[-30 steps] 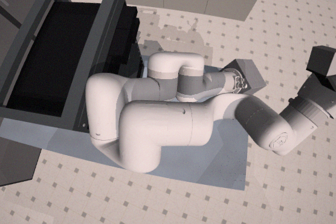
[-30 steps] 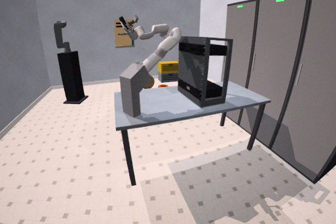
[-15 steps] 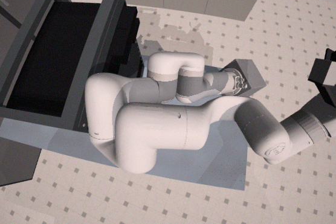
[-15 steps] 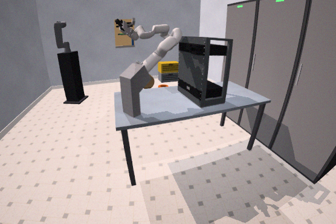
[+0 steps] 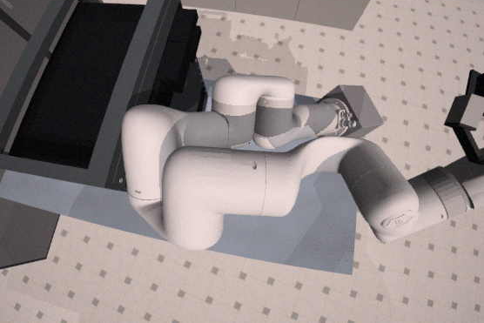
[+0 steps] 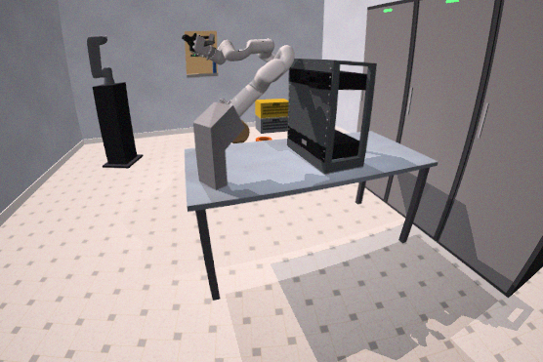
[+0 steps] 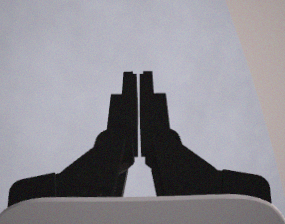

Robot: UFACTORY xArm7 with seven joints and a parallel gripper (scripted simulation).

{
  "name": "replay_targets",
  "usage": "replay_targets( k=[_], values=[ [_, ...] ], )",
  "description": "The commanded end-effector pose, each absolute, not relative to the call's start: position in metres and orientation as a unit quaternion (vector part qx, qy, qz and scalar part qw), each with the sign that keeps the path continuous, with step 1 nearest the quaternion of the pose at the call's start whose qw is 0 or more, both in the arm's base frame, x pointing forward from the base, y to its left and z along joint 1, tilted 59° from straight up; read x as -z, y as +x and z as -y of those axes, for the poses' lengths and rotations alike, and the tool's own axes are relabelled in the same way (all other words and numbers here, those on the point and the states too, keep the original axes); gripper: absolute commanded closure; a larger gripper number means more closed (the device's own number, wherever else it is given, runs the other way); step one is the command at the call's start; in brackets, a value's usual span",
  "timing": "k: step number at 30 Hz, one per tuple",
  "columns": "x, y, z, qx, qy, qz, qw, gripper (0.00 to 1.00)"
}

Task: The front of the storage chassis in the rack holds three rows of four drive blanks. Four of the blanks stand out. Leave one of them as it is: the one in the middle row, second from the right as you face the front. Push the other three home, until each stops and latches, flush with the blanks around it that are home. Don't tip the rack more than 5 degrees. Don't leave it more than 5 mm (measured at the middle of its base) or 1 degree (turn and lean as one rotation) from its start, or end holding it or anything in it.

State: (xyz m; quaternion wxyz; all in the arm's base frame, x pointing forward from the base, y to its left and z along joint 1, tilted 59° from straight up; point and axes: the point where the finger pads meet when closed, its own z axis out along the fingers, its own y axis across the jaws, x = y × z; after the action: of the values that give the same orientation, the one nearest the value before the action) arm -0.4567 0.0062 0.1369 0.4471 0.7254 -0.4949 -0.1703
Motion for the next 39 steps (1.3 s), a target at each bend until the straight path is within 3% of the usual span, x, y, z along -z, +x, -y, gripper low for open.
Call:
replay_targets(
  k=[1, 21, 39],
  values=[
    [-0.133, -0.460, -0.021, 0.227, 0.757, 0.457, 0.408, 1.00],
    [-0.110, -0.454, -0.070, 0.324, 0.854, 0.326, 0.243, 1.00],
    [-0.078, -0.433, -0.107, 0.332, 0.921, 0.186, 0.084, 1.00]
  ],
)
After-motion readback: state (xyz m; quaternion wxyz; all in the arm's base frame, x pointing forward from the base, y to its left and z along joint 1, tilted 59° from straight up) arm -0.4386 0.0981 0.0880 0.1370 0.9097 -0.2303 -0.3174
